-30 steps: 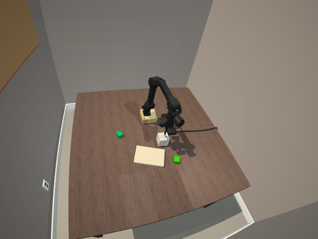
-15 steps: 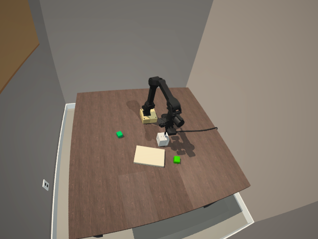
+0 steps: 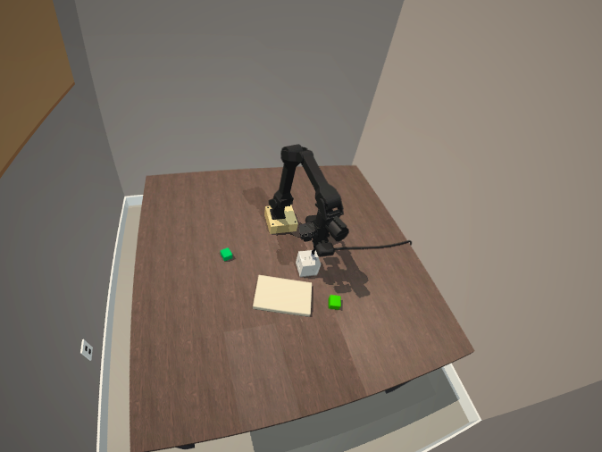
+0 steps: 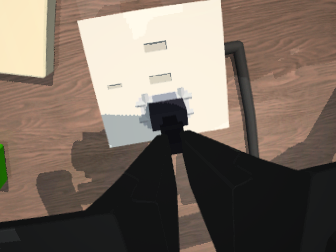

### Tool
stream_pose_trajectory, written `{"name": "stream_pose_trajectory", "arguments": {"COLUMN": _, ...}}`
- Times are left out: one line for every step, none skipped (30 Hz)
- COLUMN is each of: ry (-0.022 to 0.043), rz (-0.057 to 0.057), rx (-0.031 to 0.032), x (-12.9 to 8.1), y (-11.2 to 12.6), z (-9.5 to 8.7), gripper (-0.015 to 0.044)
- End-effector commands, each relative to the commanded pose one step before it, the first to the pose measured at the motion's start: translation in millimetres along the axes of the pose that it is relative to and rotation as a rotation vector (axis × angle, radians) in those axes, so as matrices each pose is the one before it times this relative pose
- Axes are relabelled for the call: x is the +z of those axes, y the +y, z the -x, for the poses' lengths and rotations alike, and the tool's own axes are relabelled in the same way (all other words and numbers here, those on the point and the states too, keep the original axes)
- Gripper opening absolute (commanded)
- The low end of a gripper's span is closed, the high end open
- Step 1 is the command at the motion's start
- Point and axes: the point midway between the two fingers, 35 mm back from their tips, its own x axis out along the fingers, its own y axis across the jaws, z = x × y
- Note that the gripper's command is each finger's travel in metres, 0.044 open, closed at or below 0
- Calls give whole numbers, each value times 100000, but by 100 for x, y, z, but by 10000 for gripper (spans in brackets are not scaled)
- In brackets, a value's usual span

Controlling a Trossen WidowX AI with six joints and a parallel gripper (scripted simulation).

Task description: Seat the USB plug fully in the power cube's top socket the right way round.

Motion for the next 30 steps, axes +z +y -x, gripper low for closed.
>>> {"name": "stream_pose_trajectory", "arguments": {"ry": 871, "rz": 272, "rx": -45, "x": -95, "y": -18, "z": -61, "gripper": 0}}
{"name": "stream_pose_trajectory", "arguments": {"ry": 86, "rz": -10, "rx": 0, "x": -7, "y": 0, "z": -12, "gripper": 0}}
{"name": "stream_pose_trajectory", "arguments": {"ry": 86, "rz": -10, "rx": 0, "x": -7, "y": 0, "z": -12, "gripper": 0}}
{"name": "stream_pose_trajectory", "arguments": {"ry": 86, "rz": -10, "rx": 0, "x": -7, "y": 0, "z": -12, "gripper": 0}}
{"name": "stream_pose_trajectory", "arguments": {"ry": 86, "rz": -10, "rx": 0, "x": -7, "y": 0, "z": -12, "gripper": 0}}
{"name": "stream_pose_trajectory", "arguments": {"ry": 86, "rz": -10, "rx": 0, "x": -7, "y": 0, "z": -12, "gripper": 0}}
{"name": "stream_pose_trajectory", "arguments": {"ry": 86, "rz": -10, "rx": 0, "x": -7, "y": 0, "z": -12, "gripper": 0}}
{"name": "stream_pose_trajectory", "arguments": {"ry": 86, "rz": -10, "rx": 0, "x": -7, "y": 0, "z": -12, "gripper": 0}}
{"name": "stream_pose_trajectory", "arguments": {"ry": 86, "rz": -10, "rx": 0, "x": -7, "y": 0, "z": -12, "gripper": 0}}
{"name": "stream_pose_trajectory", "arguments": {"ry": 86, "rz": -10, "rx": 0, "x": -7, "y": 0, "z": -12, "gripper": 0}}
{"name": "stream_pose_trajectory", "arguments": {"ry": 86, "rz": -10, "rx": 0, "x": -7, "y": 0, "z": -12, "gripper": 0}}
{"name": "stream_pose_trajectory", "arguments": {"ry": 86, "rz": -10, "rx": 0, "x": -7, "y": 0, "z": -12, "gripper": 0}}
{"name": "stream_pose_trajectory", "arguments": {"ry": 86, "rz": -10, "rx": 0, "x": -7, "y": 0, "z": -12, "gripper": 0}}
{"name": "stream_pose_trajectory", "arguments": {"ry": 86, "rz": -10, "rx": 0, "x": -7, "y": 0, "z": -12, "gripper": 0}}
{"name": "stream_pose_trajectory", "arguments": {"ry": 86, "rz": -10, "rx": 0, "x": -7, "y": 0, "z": -12, "gripper": 0}}
{"name": "stream_pose_trajectory", "arguments": {"ry": 86, "rz": -10, "rx": 0, "x": -7, "y": 0, "z": -12, "gripper": 0}}
{"name": "stream_pose_trajectory", "arguments": {"ry": 86, "rz": -10, "rx": 0, "x": -7, "y": 0, "z": -12, "gripper": 0}}
{"name": "stream_pose_trajectory", "arguments": {"ry": 86, "rz": -10, "rx": 0, "x": -7, "y": 0, "z": -12, "gripper": 0}}
{"name": "stream_pose_trajectory", "arguments": {"ry": 86, "rz": -10, "rx": 0, "x": -7, "y": 0, "z": -12, "gripper": 0}}
{"name": "stream_pose_trajectory", "arguments": {"ry": 86, "rz": -10, "rx": 0, "x": -7, "y": 0, "z": -12, "gripper": 0}}
{"name": "stream_pose_trajectory", "arguments": {"ry": 86, "rz": -10, "rx": 0, "x": -7, "y": 0, "z": -12, "gripper": 0}}
{"name": "stream_pose_trajectory", "arguments": {"ry": 86, "rz": -10, "rx": 0, "x": -7, "y": 0, "z": -12, "gripper": 0}}
{"name": "stream_pose_trajectory", "arguments": {"ry": 86, "rz": -10, "rx": 0, "x": -7, "y": 0, "z": -12, "gripper": 0}}
{"name": "stream_pose_trajectory", "arguments": {"ry": 86, "rz": -10, "rx": 0, "x": -7, "y": 0, "z": -12, "gripper": 0}}
{"name": "stream_pose_trajectory", "arguments": {"ry": 86, "rz": -10, "rx": 0, "x": -7, "y": 0, "z": -12, "gripper": 0}}
{"name": "stream_pose_trajectory", "arguments": {"ry": 86, "rz": -10, "rx": 0, "x": -7, "y": 0, "z": -12, "gripper": 0}}
{"name": "stream_pose_trajectory", "arguments": {"ry": 86, "rz": -10, "rx": 0, "x": -7, "y": 0, "z": -12, "gripper": 0}}
{"name": "stream_pose_trajectory", "arguments": {"ry": 86, "rz": -10, "rx": 0, "x": -7, "y": 0, "z": -12, "gripper": 0}}
{"name": "stream_pose_trajectory", "arguments": {"ry": 86, "rz": -10, "rx": 0, "x": -7, "y": 0, "z": -12, "gripper": 0}}
{"name": "stream_pose_trajectory", "arguments": {"ry": 86, "rz": -10, "rx": 0, "x": -7, "y": 0, "z": -12, "gripper": 0}}
